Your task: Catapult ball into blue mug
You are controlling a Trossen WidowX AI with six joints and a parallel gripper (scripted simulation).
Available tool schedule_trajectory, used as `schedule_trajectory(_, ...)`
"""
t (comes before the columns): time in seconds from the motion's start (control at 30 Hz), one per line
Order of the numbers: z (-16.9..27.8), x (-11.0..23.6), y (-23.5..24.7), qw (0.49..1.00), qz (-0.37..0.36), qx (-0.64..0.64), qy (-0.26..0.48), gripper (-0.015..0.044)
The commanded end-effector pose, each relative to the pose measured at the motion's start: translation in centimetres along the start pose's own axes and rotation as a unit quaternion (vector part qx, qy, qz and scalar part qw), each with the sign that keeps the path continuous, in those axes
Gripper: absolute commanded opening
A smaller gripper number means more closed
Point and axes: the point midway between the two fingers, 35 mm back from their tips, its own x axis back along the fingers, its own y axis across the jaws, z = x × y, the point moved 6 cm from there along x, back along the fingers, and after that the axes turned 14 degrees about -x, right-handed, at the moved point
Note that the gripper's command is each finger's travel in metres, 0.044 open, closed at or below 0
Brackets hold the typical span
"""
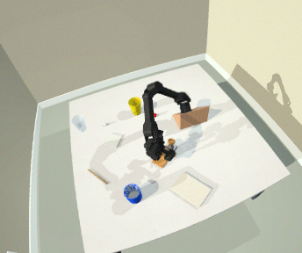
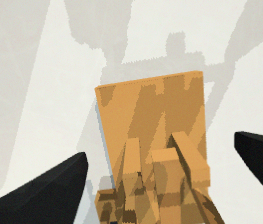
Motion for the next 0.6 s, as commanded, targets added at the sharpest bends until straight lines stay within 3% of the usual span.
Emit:
schedule_trajectory(0.0, 0.2, -1.0, -0.1, 1.000, 0.004, 0.004, 0.005, 0.0440)
schedule_trajectory(0.43, 0.3, -2.2, -0.1, 1.000, 0.004, 0.004, 0.005, 0.0440)
schedule_trajectory(0.57, 0.2, -1.9, 0.0, 1.000, 0.001, 0.001, 0.003, 0.0335)
